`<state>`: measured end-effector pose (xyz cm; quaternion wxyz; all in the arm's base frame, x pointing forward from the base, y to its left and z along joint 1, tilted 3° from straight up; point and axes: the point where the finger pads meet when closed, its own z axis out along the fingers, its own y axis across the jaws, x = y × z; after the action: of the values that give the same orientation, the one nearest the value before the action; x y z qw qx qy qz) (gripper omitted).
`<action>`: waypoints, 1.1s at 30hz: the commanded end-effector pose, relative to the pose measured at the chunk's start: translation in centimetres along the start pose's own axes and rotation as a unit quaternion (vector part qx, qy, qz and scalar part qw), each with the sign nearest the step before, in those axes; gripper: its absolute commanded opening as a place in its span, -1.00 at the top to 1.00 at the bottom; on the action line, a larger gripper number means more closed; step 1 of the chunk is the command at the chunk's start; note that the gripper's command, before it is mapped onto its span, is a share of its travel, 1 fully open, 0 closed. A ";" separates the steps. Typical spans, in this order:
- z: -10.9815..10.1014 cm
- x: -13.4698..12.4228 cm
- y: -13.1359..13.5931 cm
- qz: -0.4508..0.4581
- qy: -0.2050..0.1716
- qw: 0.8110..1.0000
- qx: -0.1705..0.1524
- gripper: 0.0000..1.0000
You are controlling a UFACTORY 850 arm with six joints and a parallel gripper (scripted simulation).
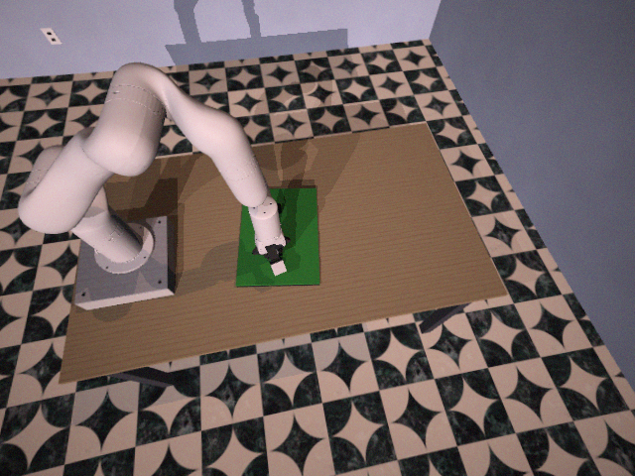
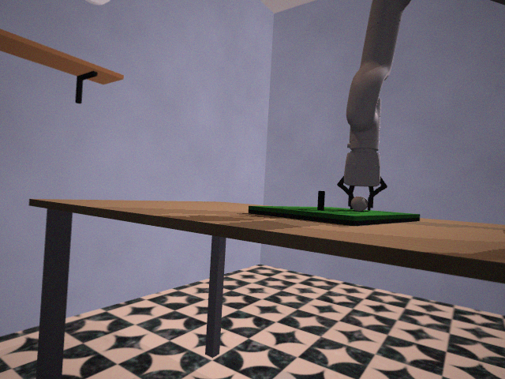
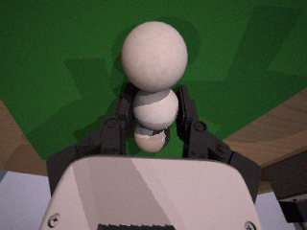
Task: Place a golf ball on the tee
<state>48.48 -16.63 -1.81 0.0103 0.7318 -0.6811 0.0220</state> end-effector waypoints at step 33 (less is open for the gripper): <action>-10.0 0.0 -0.4 0.000 0.005 1.000 0.000 1.00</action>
<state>48.73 -16.40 5.48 0.0150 0.7312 -0.6814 0.0276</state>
